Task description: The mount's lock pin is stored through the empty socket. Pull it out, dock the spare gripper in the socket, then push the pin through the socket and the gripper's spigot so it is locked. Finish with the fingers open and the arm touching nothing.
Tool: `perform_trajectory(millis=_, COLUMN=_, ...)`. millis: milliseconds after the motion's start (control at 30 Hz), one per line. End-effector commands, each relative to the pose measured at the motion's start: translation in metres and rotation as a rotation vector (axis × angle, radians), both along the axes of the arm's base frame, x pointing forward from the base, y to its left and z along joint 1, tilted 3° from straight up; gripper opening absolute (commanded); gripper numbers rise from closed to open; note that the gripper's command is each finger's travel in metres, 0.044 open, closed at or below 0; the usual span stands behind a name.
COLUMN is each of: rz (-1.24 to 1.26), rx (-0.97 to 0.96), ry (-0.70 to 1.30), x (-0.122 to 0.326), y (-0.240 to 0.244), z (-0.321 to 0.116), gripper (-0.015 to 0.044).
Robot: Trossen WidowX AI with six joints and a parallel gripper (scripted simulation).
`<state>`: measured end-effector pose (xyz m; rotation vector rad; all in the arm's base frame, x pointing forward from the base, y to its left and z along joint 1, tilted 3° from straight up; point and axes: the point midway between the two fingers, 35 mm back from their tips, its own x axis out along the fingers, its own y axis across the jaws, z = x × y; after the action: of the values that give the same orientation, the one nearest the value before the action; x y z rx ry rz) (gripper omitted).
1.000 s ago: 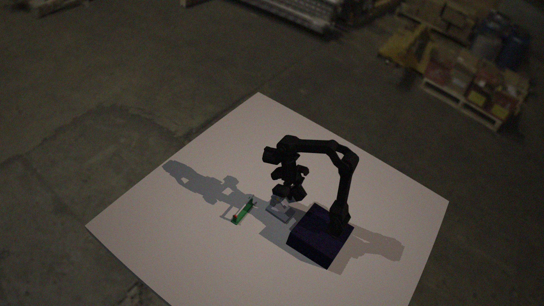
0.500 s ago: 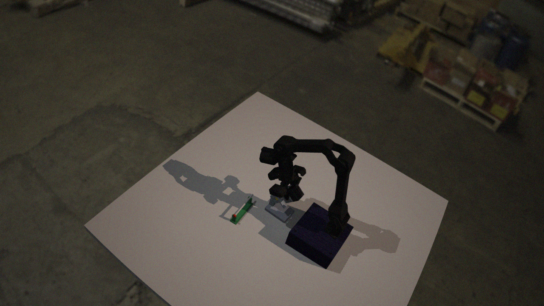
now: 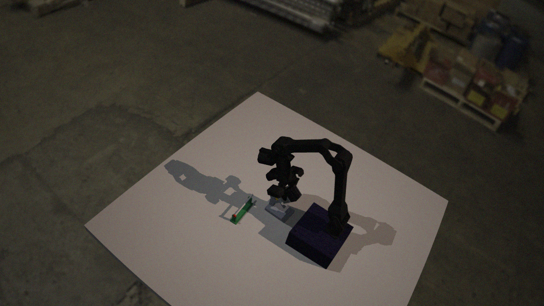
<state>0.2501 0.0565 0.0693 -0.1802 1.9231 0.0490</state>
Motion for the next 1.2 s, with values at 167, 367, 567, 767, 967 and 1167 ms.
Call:
perform_trajectory(millis=167, rz=0.003, rx=0.0, ry=-0.006, x=0.008, y=0.0, z=-0.006, gripper=0.0)
perform_trajectory(millis=367, rz=0.003, rx=0.0, ry=-0.006, x=0.011, y=0.001, z=-0.01, gripper=0.0)
perform_trajectory(millis=567, rz=0.003, rx=0.001, ry=-0.007, x=0.014, y=0.001, z=-0.014, gripper=0.0)
perform_trajectory(millis=767, rz=-0.001, rx=0.001, ry=0.003, x=0.01, y=0.001, z=-0.013, gripper=0.0)
perform_trajectory(millis=967, rz=-0.001, rx=0.001, ry=0.003, x=0.01, y=0.001, z=-0.013, gripper=0.0)
perform_trajectory(millis=1167, rz=-0.001, rx=0.001, ry=0.003, x=0.01, y=0.001, z=-0.013, gripper=0.0157)
